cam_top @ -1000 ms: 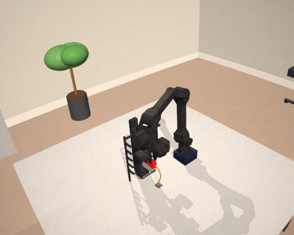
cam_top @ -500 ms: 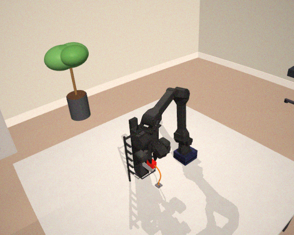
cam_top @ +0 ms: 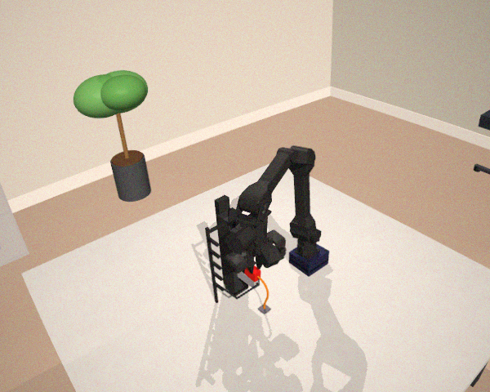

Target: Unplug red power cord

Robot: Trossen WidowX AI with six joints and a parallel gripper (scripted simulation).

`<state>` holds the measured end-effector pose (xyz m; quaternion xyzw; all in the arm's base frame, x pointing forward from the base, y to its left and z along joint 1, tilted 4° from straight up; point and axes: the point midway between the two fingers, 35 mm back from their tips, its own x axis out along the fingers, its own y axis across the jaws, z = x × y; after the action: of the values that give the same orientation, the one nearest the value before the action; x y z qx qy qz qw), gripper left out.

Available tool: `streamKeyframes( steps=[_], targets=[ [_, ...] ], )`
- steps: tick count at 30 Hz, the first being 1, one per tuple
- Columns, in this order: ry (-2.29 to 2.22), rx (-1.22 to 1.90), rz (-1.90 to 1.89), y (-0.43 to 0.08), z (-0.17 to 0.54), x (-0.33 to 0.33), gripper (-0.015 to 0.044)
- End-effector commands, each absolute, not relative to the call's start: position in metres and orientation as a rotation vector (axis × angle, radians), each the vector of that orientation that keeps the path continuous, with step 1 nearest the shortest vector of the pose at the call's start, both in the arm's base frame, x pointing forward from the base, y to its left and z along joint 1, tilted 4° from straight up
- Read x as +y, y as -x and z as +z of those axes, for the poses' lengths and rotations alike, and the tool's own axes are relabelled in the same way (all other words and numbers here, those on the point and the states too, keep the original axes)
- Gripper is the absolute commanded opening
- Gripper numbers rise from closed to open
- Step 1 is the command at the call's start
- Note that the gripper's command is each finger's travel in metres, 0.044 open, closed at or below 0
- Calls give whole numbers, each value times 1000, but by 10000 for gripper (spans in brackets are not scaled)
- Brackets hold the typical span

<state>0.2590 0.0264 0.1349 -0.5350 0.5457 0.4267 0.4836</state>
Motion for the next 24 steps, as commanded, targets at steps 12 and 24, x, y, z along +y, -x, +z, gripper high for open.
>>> streamKeyframes(
  steps=[12,24],
  targets=[
    [1268,1233,1130,-259,132,65,105],
    [1267,1232,1131,-260,134,77,420]
  ],
)
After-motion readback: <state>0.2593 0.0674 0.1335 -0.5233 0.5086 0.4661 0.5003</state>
